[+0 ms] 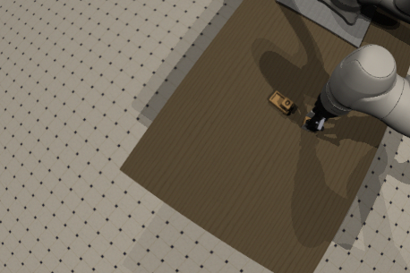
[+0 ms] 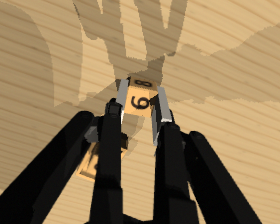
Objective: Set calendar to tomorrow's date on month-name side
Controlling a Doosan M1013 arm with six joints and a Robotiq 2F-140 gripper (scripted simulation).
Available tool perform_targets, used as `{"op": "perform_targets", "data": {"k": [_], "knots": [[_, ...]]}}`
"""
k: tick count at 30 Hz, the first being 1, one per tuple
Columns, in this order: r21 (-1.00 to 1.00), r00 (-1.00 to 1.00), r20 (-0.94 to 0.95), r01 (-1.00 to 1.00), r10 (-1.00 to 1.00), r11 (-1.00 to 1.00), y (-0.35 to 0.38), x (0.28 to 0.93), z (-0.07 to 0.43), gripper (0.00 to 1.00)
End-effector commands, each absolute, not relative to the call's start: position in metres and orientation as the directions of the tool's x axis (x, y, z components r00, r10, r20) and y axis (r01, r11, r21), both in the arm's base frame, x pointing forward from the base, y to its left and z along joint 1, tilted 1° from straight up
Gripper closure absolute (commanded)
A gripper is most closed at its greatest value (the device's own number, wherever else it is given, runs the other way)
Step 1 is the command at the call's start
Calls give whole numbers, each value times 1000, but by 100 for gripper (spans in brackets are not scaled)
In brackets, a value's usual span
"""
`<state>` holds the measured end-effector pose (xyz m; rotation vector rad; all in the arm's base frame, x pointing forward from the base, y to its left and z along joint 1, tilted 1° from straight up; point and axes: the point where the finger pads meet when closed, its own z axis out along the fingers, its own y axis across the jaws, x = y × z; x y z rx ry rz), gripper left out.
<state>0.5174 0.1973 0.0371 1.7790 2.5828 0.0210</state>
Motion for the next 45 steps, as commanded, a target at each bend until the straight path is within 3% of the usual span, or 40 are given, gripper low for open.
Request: {"op": "perform_targets", "data": {"k": [1,7,22,37,45], "knots": [[14,-357,3,934,934,356,197,517,37,84],[14,-357,3,934,934,356,197,517,37,84],[14,-357,3,934,934,356,197,517,37,72],[14,-357,3,934,934,356,197,517,40,72],[14,-357,3,934,934,356,197,517,69,72]]}}
